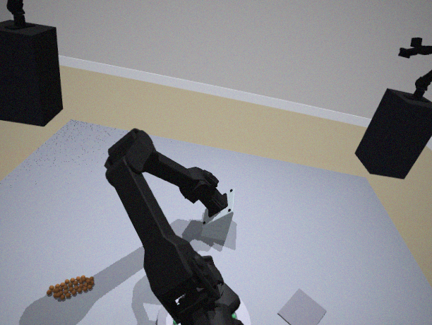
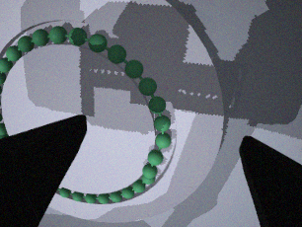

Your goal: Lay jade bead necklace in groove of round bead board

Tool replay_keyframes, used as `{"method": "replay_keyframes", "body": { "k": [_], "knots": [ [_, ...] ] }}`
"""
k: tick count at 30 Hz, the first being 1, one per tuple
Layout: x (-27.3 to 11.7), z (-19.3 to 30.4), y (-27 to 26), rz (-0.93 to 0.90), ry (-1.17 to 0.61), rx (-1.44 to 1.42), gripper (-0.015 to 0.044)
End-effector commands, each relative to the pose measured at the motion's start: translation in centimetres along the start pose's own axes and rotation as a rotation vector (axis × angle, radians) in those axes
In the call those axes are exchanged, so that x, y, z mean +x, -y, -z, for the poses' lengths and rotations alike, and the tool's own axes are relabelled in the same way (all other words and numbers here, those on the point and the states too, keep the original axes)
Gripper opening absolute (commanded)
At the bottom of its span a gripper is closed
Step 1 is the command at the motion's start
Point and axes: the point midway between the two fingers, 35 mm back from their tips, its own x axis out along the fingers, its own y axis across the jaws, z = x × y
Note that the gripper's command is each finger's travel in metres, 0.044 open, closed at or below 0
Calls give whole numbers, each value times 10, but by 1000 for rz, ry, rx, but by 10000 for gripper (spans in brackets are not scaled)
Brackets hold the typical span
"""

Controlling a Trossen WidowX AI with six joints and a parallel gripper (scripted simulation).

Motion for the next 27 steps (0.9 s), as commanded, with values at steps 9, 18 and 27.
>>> {"method": "replay_keyframes", "body": {
  "k": [9, 18, 27],
  "knots": [
    [-31, 22, -3, -2, 3, 254, 230],
    [-16, 22, -3, -2, 3, 254, 120],
    [-15, 20, -3, 0, 5, 254, 120]
  ]
}}
